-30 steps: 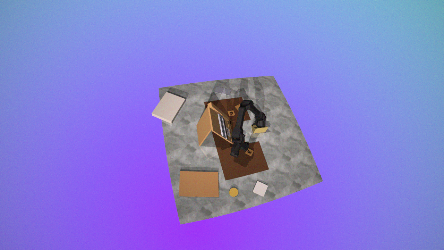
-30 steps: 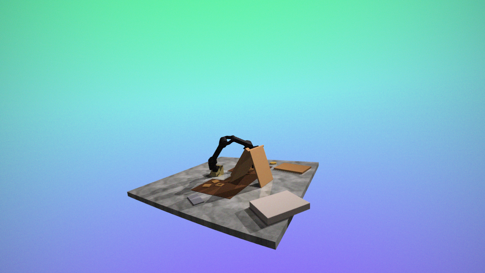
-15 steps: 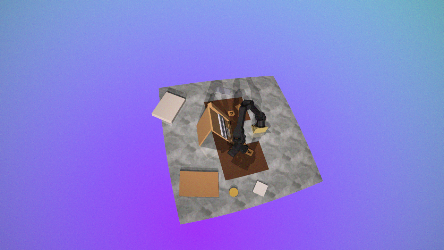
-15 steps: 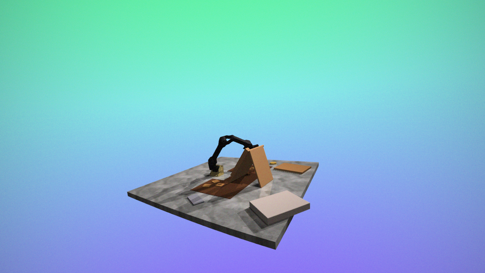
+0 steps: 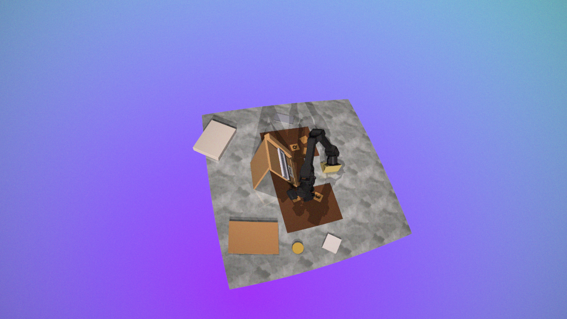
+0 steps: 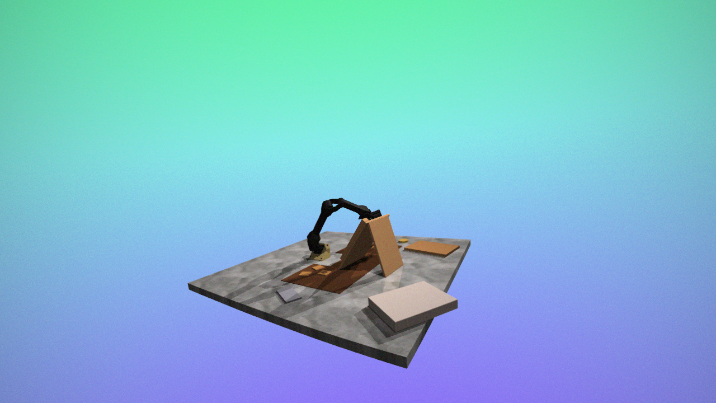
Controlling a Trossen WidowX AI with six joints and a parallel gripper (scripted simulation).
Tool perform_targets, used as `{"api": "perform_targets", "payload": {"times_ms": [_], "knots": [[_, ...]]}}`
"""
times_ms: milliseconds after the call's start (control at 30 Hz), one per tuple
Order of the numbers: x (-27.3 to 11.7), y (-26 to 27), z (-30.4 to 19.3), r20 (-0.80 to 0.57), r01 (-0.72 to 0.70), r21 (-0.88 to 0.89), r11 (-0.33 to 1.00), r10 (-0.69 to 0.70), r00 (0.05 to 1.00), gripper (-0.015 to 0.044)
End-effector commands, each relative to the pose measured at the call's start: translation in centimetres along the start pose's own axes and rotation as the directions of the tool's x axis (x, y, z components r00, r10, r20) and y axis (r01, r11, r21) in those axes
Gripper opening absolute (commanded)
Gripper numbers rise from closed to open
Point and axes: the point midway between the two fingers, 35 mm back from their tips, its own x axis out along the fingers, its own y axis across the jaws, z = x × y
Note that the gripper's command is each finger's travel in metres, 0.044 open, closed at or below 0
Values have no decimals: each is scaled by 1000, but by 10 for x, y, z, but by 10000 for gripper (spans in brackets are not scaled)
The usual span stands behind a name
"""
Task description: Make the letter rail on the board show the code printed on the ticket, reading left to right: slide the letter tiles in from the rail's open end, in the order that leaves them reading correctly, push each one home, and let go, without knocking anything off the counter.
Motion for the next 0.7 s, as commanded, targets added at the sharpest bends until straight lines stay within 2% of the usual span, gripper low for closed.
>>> {"api": "perform_targets", "payload": {"times_ms": [0, 333, 667], "knots": [[-5, -7, 1, -10, 50, 104, 993, -49, 999, 0], [-15, -23, 2, -40, 166, 396, 903, -164, 986, 0], [-27, -37, 2, -74, 251, 653, 715, -269, 960, 0]]}}
